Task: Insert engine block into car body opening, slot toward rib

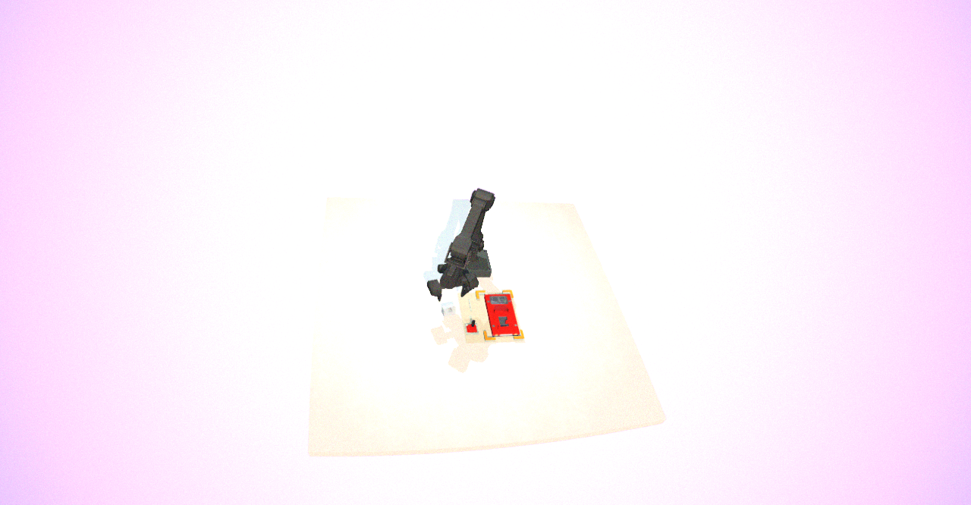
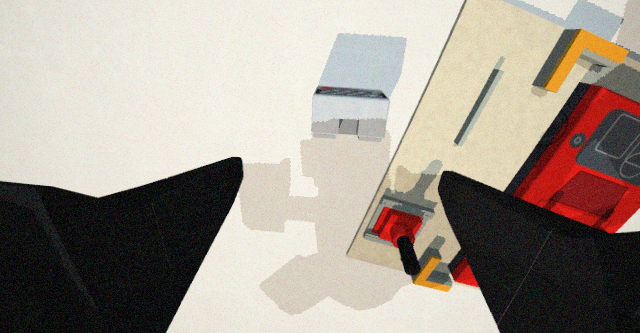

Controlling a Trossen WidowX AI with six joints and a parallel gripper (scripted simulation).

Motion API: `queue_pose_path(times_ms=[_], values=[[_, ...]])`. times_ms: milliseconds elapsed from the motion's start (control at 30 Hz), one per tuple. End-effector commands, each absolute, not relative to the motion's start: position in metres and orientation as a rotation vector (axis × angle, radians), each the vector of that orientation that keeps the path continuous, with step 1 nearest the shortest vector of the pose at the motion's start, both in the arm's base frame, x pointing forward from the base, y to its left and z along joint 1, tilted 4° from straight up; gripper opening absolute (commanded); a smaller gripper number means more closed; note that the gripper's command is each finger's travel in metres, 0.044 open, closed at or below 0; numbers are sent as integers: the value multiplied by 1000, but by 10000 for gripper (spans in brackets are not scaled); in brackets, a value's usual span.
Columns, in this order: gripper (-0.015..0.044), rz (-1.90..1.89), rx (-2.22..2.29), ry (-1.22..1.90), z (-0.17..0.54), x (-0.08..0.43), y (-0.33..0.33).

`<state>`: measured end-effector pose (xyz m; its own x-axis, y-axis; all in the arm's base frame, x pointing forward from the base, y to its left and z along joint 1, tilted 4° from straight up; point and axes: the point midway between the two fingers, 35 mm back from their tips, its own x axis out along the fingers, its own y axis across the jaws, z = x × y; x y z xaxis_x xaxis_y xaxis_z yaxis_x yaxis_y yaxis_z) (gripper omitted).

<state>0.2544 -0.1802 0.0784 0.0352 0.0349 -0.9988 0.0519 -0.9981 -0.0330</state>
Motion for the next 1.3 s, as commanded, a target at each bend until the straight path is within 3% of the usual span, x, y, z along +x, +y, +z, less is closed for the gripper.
queue_pose_path(times_ms=[0, 1267], values=[[440, -2206, 2233, 104, 48, 250, -175], [440, -2206, 2233, 104, -6, 249, -171]])
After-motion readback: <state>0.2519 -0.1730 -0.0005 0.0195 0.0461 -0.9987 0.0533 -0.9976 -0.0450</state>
